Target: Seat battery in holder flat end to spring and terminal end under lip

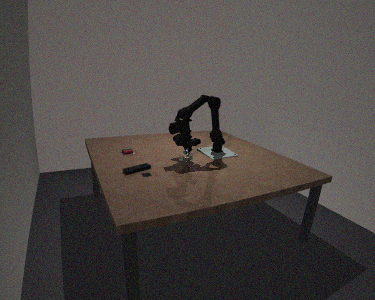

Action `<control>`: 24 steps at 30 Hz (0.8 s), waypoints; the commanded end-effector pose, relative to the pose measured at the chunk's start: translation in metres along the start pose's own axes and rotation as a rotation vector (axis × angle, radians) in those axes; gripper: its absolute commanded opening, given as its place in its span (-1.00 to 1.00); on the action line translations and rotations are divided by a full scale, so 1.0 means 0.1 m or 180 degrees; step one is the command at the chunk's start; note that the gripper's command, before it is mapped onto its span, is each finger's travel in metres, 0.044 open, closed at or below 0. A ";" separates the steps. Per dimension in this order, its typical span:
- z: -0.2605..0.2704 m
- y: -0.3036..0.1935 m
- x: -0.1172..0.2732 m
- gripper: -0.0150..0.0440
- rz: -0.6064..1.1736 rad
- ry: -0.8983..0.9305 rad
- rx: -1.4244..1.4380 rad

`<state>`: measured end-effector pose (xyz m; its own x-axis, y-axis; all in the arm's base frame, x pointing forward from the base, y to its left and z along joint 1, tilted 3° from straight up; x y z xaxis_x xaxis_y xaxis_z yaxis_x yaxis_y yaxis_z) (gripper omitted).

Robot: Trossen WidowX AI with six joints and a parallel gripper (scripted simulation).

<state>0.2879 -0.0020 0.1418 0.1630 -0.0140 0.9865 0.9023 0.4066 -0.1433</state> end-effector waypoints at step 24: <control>-0.05 0.18 -0.13 -0.23 0.0526 0.0133 -0.0026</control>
<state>0.3004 0.0005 0.1291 0.3011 0.0071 0.9536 0.8719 0.4029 -0.2783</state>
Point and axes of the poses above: the point midway between the two fingers, 35 mm back from their tips, its own x axis back along the fingers, its own z axis across the jaws, y = z × x, the point moved 6 cm from there along x, back along the fingers, and after that the axes turned 12 degrees about x, right-handed, at the moved point
